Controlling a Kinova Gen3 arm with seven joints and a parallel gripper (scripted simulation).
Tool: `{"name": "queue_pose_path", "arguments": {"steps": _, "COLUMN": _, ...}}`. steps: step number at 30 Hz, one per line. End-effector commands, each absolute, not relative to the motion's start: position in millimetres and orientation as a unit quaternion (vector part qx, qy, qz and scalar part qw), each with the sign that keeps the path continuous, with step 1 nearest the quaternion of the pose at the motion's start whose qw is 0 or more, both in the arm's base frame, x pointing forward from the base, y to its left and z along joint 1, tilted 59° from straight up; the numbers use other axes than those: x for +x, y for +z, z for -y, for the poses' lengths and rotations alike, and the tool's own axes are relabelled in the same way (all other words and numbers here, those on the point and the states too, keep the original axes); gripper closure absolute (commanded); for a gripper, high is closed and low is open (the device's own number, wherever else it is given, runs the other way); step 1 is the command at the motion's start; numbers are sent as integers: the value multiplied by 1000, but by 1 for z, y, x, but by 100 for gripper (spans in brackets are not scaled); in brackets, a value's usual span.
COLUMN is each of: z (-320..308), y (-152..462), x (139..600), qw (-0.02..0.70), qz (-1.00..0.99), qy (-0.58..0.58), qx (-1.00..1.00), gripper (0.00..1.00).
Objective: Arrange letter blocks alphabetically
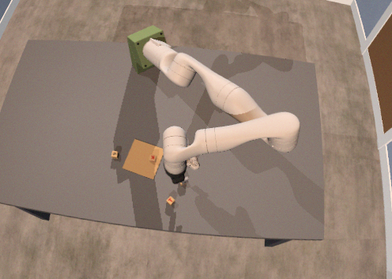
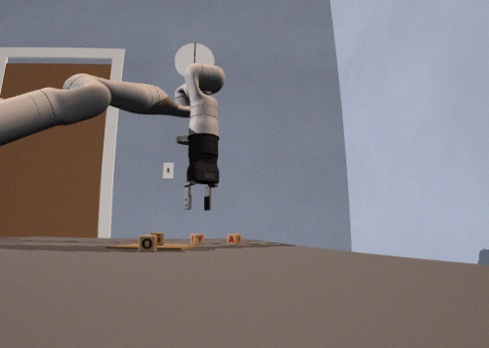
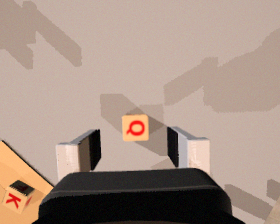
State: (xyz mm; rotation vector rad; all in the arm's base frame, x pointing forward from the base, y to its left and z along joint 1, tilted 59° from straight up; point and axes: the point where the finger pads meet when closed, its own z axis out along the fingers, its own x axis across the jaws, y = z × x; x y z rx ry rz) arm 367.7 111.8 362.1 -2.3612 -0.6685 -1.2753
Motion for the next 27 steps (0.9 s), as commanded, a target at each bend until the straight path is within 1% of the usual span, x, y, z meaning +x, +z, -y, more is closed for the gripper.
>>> {"name": "queue_pose_path", "arguments": {"steps": 1, "z": -113, "y": 364, "x": 369, "qw": 188, "qz": 235, "qy": -454, "qx": -838, "gripper": 0}}
{"name": "queue_pose_path", "arguments": {"steps": 27, "z": -132, "y": 347, "x": 388, "qw": 188, "qz": 241, "qy": -455, "qx": -836, "gripper": 0}}
